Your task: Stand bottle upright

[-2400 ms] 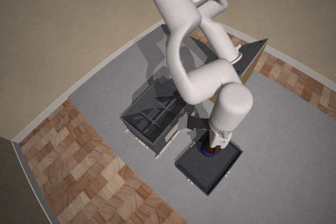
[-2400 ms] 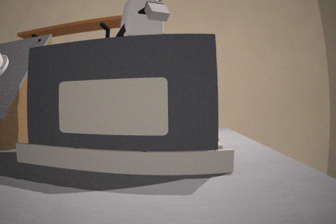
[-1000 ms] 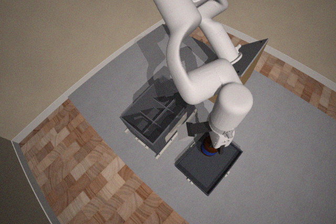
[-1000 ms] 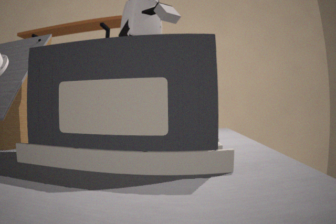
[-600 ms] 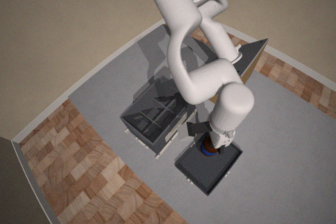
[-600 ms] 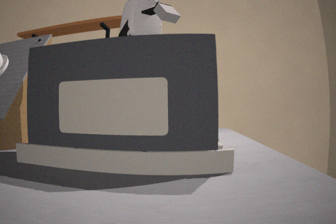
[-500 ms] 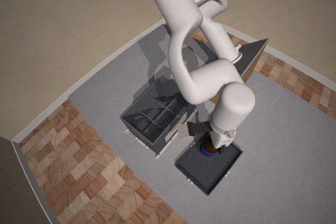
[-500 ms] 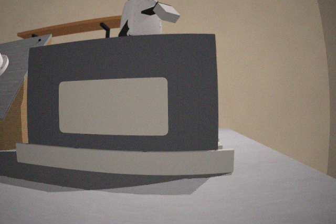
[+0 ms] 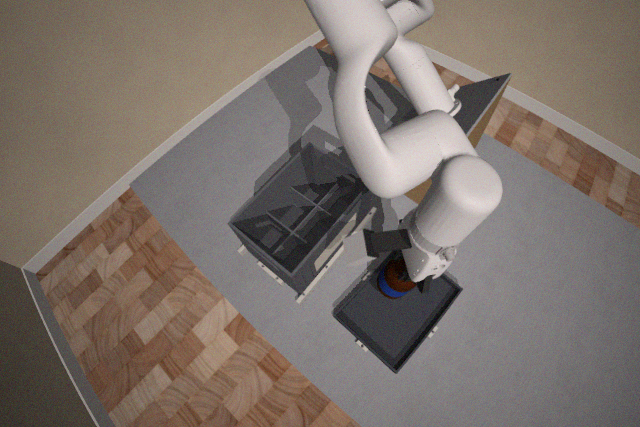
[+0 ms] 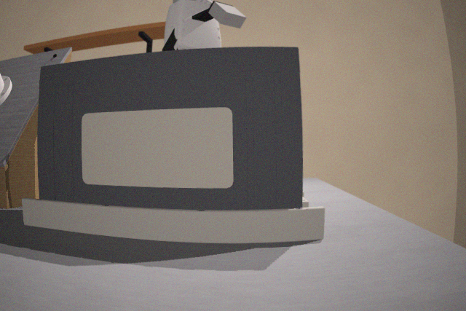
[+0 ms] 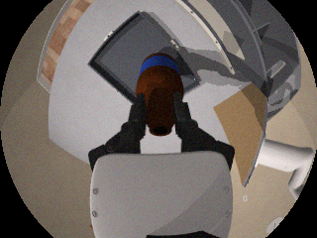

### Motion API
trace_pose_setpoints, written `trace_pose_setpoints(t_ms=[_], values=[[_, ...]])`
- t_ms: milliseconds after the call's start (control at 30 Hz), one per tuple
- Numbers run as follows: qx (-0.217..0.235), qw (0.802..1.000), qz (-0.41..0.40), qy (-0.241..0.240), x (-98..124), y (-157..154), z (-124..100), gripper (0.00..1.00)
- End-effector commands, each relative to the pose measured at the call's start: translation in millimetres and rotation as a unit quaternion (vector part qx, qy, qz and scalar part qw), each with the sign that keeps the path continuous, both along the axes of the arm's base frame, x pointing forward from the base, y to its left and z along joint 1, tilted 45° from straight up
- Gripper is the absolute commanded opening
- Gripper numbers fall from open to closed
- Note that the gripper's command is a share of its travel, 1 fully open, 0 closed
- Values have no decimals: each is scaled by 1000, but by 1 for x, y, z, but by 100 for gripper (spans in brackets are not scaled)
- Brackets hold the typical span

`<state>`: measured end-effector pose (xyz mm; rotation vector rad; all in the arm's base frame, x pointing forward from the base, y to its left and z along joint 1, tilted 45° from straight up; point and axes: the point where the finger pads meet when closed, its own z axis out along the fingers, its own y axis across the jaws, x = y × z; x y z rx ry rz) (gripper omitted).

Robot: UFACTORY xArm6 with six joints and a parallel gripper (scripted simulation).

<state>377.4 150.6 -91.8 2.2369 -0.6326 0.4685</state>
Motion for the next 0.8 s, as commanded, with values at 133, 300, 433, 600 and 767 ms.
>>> trace_pose_setpoints(t_ms=[133,300,433,600,767], values=[[-12,1000,15,-17,1,2,1,0],[-16,999,19,-22,1,3,1,0],[-18,999,22,-24,1,3,1,0],[-18,999,23,-25,1,3,1,0],[-18,999,23,-25,1,3,1,0]])
